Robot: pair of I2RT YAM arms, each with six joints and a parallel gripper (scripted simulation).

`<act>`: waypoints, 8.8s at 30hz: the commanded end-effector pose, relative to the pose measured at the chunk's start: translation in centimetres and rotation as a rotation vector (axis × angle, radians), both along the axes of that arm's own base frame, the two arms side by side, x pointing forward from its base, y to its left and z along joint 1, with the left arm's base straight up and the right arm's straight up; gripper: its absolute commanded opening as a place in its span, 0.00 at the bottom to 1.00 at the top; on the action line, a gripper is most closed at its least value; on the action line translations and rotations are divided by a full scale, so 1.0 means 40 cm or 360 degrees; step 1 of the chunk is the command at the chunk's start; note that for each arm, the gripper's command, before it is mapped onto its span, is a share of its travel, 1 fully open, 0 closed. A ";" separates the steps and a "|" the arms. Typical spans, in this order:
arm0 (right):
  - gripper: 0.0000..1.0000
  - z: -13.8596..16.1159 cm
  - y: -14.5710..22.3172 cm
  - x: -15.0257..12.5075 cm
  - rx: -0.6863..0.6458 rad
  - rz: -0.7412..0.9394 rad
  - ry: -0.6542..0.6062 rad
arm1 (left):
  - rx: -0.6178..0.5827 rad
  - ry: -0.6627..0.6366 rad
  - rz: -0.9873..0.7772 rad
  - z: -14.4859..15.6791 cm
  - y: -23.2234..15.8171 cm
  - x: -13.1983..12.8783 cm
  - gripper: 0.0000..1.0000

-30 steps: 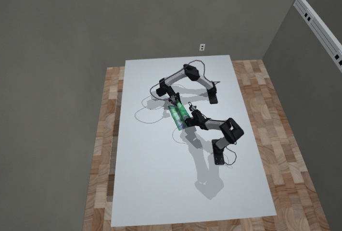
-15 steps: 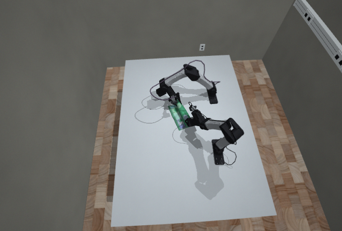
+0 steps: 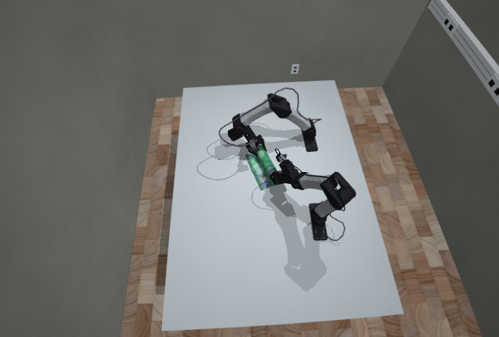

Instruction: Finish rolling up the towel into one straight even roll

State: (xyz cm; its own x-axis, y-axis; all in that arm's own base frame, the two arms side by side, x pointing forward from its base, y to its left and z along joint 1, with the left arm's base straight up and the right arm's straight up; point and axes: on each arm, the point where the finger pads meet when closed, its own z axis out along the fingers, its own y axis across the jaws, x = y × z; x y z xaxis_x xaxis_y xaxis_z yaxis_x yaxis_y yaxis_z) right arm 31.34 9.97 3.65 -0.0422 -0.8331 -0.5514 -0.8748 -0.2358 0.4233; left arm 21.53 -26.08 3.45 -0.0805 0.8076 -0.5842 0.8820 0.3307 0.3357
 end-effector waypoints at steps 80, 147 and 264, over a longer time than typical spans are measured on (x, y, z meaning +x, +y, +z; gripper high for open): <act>0.98 0.176 0.000 0.033 0.0454 0.0149 -0.1168 | -0.0665 0.1667 0.0032 0.022 -0.017 0.022 0.42; 0.49 -0.019 0.001 0.040 0.0456 0.0153 -0.1168 | -0.0665 0.1667 0.0032 0.022 -0.017 0.022 0.42; 0.85 0.073 -0.043 0.083 0.0097 0.0135 -0.0074 | -0.0665 0.1667 0.0032 0.148 0.121 0.070 0.85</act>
State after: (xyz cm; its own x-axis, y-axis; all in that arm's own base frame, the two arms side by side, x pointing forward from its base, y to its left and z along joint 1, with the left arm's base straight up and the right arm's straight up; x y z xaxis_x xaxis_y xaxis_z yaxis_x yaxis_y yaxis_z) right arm 33.42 9.38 3.91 0.0522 -0.8017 -0.5955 -0.9016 -0.2942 0.3171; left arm 23.59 -21.02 8.35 -0.7157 0.5667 -0.4082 0.6320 0.2768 -0.7238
